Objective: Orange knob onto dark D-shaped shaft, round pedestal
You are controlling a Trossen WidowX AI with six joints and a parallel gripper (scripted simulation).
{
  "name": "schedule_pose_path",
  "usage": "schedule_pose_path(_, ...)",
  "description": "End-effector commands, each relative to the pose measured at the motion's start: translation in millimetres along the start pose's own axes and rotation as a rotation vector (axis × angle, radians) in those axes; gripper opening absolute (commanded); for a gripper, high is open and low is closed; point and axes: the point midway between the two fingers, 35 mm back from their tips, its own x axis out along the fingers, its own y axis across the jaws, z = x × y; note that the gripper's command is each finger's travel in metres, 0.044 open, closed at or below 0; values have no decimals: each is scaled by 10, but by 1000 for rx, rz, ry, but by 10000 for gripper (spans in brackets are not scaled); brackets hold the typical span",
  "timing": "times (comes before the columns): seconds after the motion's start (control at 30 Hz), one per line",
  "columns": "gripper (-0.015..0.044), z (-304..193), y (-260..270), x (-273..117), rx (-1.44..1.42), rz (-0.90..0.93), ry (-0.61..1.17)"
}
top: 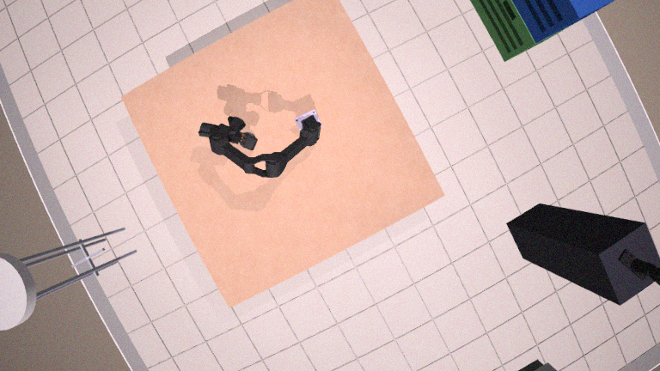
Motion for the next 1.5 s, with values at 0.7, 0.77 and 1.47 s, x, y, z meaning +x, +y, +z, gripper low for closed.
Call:
schedule_pose_path(0.7,0,-43,48,14,209,4,3)
schedule_pose_path(0.77,0,-43,48,6,209,4,3)
schedule_pose_path(1.47,0,13,2,-17,419,3,3)
